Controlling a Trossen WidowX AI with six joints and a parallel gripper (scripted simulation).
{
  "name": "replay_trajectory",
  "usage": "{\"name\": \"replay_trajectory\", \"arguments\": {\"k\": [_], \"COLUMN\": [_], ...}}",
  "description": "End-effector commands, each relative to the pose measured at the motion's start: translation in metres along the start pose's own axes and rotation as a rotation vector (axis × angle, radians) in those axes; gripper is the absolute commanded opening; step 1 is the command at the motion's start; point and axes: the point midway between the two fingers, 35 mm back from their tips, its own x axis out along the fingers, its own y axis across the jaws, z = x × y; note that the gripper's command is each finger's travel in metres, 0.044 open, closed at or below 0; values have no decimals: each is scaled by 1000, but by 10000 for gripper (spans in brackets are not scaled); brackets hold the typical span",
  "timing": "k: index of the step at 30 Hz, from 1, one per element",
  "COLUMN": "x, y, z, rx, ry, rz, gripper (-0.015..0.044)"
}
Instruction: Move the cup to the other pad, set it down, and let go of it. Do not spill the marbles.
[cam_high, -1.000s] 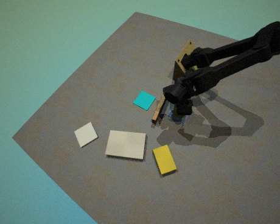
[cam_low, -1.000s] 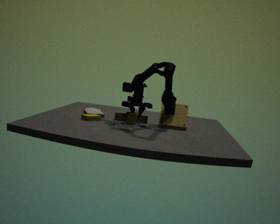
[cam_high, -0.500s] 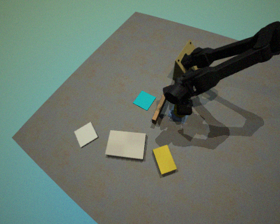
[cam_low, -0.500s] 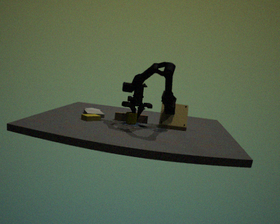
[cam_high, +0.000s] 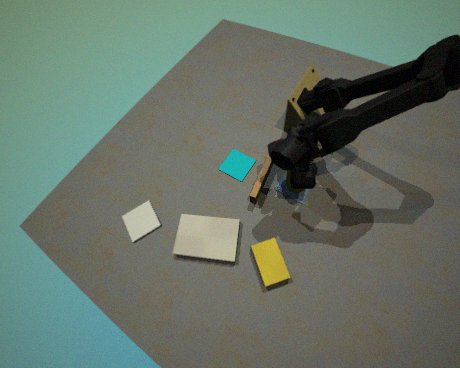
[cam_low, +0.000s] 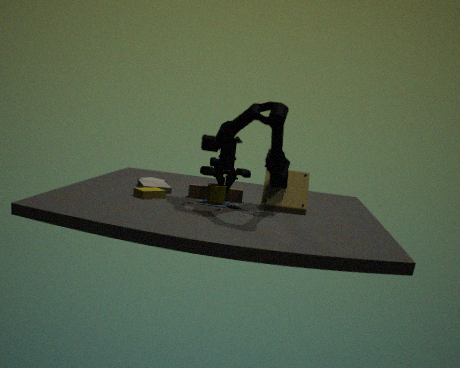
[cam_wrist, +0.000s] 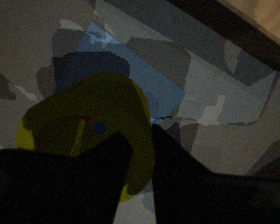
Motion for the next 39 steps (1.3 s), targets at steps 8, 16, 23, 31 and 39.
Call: {"name": "replay_trajectory", "arguments": {"k": [8,16,23,31,39], "x": [-28,-52,-71,-70,-70], "y": [2,2,0,-1,-1], "z": [4,5,4,2,2], "rx": [-2,1,2,12,12], "ry": [-10,-8,-1,6,6], "rz": [0,0,2,4,4], "gripper": [0,0,0,0,0]}}
